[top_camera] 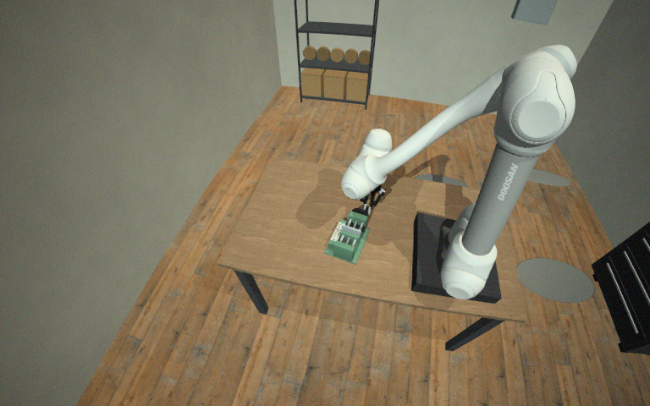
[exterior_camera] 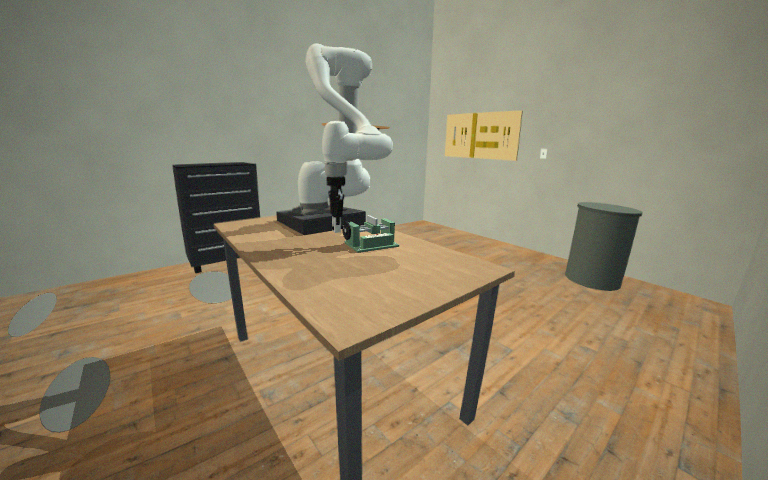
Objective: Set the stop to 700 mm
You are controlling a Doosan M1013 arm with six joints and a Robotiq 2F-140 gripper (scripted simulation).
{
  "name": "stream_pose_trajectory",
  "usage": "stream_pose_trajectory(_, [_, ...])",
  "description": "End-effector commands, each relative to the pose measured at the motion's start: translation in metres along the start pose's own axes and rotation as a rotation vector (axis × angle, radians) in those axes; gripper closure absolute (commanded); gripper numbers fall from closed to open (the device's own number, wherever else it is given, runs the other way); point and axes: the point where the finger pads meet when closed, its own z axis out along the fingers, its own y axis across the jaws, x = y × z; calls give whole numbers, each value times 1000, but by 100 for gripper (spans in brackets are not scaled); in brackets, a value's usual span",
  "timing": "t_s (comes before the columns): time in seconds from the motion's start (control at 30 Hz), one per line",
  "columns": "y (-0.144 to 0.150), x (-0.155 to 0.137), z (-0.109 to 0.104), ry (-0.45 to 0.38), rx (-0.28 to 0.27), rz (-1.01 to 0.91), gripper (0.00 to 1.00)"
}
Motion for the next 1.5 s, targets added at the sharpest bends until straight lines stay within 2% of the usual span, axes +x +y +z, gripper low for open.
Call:
stream_pose_trajectory(0.0, [-2, 0, -4, 0, 0, 0, 96])
stream_pose_trajectory(0.3, [-15, 0, -16, 0, 0, 0, 96])
stream_pose_trajectory(0.6, [-28, 0, -19, 0, 0, 0, 96])
stream_pose_trajectory(1.0, [-42, 0, -13, 0, 0, 0, 96])
stream_pose_trajectory(1.47, [-53, 0, 6, 0, 0, 0, 96])
